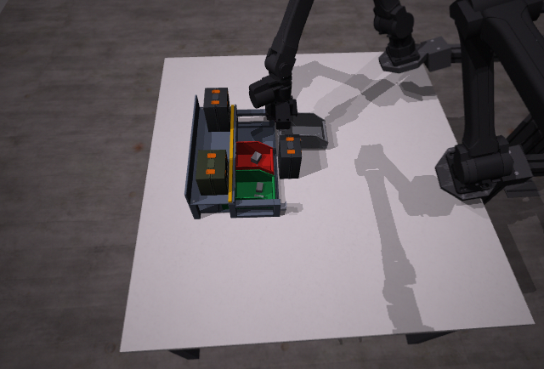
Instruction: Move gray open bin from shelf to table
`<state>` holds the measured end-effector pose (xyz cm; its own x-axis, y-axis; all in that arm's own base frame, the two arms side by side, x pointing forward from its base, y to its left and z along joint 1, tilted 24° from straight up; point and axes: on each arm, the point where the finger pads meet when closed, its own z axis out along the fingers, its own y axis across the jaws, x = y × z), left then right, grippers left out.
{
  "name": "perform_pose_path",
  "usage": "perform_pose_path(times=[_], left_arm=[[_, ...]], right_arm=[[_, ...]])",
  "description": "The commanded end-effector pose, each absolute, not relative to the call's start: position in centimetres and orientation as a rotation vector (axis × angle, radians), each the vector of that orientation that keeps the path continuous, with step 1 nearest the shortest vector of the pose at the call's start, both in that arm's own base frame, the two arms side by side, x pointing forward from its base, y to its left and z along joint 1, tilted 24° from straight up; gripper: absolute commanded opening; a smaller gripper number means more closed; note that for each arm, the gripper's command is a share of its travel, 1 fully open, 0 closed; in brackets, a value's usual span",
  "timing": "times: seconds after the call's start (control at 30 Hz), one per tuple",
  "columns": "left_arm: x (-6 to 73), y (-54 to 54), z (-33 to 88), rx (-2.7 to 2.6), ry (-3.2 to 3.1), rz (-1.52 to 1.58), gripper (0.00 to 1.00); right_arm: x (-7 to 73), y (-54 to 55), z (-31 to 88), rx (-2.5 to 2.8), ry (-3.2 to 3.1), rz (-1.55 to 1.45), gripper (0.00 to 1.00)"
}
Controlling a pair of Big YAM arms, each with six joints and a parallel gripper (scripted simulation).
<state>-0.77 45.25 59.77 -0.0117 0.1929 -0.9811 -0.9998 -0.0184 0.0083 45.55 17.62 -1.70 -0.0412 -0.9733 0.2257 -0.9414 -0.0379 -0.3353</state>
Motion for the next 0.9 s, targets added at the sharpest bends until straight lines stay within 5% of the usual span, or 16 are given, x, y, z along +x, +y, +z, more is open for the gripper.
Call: perform_pose_path(times=[0.0, 0.87], left_arm=[[-1.31, 44.61, 61.05, -1.057, 1.025, 1.334, 1.00], [-1.31, 44.61, 61.05, -1.057, 1.025, 1.334, 1.00]], right_arm=[[46.17, 19.05, 0.31, -2.086, 2.081, -0.625, 0.00], [45.95, 18.84, -0.14, -2.090, 2.081, -0.626, 0.00]])
